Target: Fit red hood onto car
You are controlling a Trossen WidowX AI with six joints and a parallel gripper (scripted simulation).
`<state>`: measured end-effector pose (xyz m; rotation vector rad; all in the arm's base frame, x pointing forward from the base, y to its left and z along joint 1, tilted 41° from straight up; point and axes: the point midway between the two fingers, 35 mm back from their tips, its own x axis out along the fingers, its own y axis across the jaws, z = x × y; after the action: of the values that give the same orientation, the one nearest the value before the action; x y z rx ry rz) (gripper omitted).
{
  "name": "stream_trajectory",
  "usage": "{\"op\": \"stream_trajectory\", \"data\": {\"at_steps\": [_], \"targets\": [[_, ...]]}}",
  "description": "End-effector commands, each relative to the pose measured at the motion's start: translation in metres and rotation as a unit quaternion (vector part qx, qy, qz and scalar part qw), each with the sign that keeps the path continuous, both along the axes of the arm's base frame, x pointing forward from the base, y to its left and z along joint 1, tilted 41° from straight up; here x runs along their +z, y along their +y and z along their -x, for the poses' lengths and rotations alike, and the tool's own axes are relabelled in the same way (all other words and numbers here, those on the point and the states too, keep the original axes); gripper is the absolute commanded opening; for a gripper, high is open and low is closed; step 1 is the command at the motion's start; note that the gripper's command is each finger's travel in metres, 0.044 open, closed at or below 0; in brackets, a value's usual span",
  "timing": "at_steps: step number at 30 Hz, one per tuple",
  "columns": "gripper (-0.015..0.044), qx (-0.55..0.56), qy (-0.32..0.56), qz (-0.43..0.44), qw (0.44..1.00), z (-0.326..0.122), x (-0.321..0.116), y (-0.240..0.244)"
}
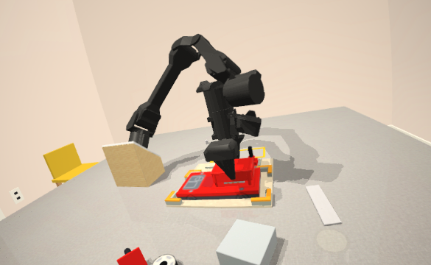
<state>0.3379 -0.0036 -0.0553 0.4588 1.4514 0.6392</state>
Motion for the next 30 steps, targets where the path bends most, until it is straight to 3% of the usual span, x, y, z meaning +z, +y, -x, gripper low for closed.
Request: {"op": "stream_trajectory", "data": {"at_steps": [1,6,23,30], "targets": [[0.0000,0.006,0.006,0.001,1.000,0.003,-0.006,0.006],[0.0000,0.004,0.004,0.001,1.000,0.002,-0.004,0.004],[0.0440,0.003,-0.001,0.001,1.000,-0.001,-0.002,0.003],[0.0440,0.006,0.003,0.002,1.000,-0.004,0.016,-0.014]]}}
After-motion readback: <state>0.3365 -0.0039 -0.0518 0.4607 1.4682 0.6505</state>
